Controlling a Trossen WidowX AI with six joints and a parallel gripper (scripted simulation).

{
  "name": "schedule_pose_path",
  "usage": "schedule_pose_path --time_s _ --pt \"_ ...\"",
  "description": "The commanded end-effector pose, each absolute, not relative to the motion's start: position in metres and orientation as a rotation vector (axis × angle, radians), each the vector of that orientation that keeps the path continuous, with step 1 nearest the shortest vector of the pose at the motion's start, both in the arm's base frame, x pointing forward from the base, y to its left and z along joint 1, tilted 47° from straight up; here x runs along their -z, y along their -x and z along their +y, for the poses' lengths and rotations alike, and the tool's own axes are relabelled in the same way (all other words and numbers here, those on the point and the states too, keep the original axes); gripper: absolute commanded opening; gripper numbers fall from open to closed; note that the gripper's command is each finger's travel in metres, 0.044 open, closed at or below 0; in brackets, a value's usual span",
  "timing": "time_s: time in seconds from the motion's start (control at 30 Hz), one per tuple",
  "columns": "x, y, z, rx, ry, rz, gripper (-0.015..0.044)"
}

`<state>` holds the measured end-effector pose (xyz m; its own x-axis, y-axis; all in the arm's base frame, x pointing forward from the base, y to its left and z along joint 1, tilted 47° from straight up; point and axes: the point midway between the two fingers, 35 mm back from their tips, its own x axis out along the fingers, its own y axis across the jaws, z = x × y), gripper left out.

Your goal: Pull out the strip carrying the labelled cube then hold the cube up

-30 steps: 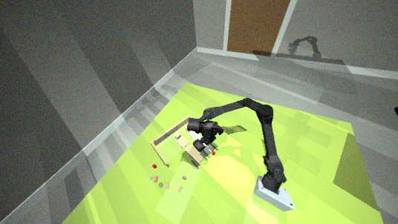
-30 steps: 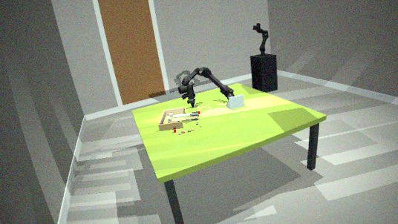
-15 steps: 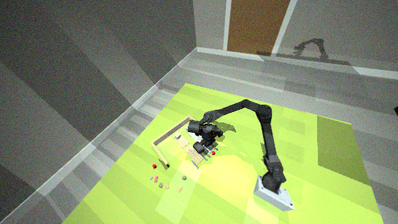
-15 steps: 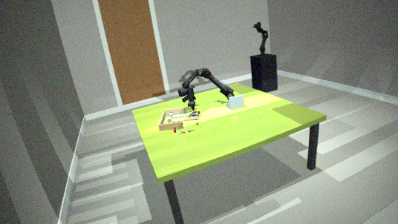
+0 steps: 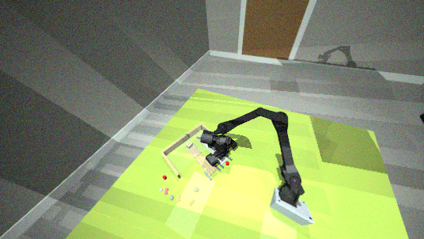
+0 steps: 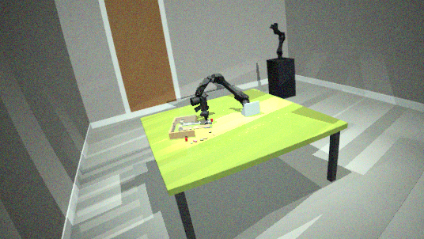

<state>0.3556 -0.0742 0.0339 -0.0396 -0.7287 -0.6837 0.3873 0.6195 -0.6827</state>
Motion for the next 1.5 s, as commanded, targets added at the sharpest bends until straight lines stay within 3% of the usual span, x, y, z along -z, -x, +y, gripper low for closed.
schedule_pose_path --time_s 0.0,1.47 --pt "-0.0291 -0.3548 -0.0784 0.924 0.335 1.331 0.0000" --pt "-0.0260 -0.3527 -0.0805 0.924 0.335 1.331 0.0000"
